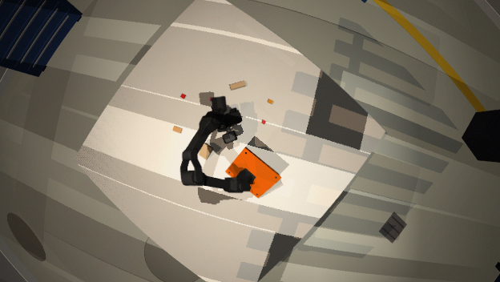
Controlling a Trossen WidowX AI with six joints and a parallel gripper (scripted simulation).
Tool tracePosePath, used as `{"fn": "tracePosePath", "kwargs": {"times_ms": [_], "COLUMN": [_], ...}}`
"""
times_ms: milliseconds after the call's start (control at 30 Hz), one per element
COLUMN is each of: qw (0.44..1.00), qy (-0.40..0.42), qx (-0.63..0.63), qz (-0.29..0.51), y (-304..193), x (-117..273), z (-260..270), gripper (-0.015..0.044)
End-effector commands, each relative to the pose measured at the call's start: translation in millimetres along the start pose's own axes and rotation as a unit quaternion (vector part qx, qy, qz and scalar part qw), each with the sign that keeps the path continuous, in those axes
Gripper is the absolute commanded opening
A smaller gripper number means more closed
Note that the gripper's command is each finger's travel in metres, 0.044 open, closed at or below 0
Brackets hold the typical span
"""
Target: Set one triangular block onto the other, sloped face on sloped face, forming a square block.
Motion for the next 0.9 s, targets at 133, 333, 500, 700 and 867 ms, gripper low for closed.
{"fn": "tracePosePath", "kwargs": {"times_ms": [133,333,500,700,867], "qw": [1.000,1.000,1.000,0.992,0.978], "qy": [0.000,0.000,0.007,-0.019,-0.021], "qx": [0.000,0.000,-0.001,0.007,-0.001], "qz": [-0.001,-0.001,-0.001,-0.124,-0.208], "y": [1,1,1,-49,-82], "x": [34,60,56,73,83], "z": [1,0,2,8,8], "gripper": [0.0440,0.0440,0.0440,0.0440,0.0440]}}
Point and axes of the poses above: the point midway between the two fingers, 35 mm back from their tips, its own x axis back along the fingers, its own z axis across the jaws, y = z × x, the point moved 7 cm from there along x, back along the fingers, and after that the axes turned 7 degrees about x, right-handed, at the moved point
